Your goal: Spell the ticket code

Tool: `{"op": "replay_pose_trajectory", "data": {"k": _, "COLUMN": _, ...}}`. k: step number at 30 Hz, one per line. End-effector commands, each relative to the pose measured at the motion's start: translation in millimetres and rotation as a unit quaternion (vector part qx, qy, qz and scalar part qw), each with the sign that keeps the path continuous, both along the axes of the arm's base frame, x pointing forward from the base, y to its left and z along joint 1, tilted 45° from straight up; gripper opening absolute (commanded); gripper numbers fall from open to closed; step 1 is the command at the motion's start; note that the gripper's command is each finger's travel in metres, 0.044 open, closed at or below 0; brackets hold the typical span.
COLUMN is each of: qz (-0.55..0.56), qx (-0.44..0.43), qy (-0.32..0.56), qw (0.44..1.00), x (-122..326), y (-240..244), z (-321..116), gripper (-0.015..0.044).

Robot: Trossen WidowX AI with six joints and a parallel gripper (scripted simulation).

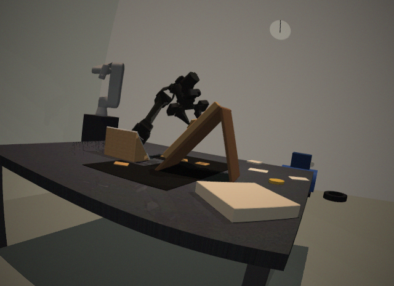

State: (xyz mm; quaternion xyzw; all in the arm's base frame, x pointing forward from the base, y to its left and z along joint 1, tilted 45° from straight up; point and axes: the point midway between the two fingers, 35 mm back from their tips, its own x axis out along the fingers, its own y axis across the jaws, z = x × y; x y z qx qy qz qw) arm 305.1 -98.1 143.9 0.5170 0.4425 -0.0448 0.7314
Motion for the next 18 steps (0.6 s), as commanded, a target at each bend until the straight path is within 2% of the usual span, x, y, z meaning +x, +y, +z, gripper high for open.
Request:
{"op": "replay_pose_trajectory", "data": {"k": 1, "qz": 0.024, "qx": -0.013, "qy": -0.035, "qw": 0.999, "x": -3, "y": 14, "z": 15, "gripper": 0.0}}
{"op": "replay_pose_trajectory", "data": {"k": 18, "qz": 0.117, "qx": -0.064, "qy": -0.177, "qw": 0.975, "x": -24, "y": 73, "z": 71, "gripper": 0.0}}
